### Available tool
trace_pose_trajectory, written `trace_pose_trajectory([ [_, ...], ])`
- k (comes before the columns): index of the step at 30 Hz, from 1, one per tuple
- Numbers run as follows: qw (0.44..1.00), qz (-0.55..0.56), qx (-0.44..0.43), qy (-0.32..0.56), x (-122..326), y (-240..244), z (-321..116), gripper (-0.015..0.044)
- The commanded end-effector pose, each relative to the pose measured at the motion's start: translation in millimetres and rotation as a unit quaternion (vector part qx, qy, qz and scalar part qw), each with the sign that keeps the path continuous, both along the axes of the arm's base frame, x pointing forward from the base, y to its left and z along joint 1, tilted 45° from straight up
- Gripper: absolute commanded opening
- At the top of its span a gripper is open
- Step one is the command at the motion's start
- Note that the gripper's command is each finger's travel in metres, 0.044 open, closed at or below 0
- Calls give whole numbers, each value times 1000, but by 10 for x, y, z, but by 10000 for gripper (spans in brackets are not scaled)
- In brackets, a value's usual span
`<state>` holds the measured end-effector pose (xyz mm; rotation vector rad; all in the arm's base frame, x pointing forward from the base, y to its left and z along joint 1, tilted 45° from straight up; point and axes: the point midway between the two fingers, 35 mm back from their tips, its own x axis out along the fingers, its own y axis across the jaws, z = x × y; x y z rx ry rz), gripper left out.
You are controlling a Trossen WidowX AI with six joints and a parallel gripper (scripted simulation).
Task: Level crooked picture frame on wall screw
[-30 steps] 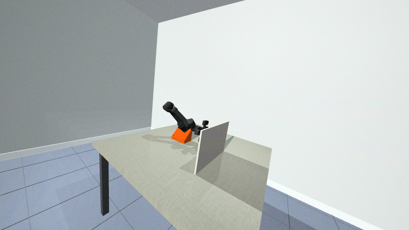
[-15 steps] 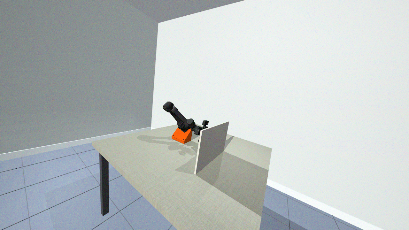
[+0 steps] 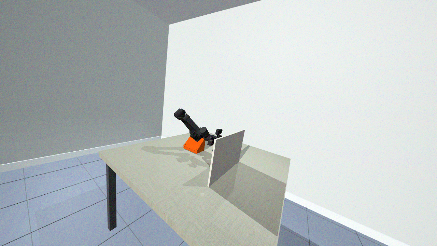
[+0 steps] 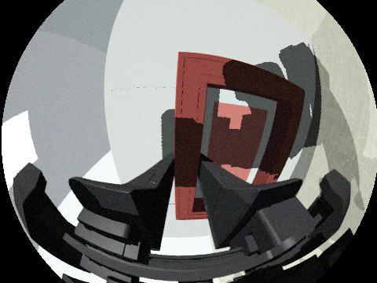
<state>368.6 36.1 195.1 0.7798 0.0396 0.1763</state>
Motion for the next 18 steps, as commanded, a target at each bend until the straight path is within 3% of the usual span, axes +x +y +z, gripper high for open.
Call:
trace_pose_trajectory([
  [1,1000,1,9,1,1,-4,-4,0],
  [2,1000,1,9,1,1,-4,-4,0],
  [12,1000,0,4,1,0,-1,-1,260],
  [18,1000,1,-2,-1,-120,-40,34,260],
])
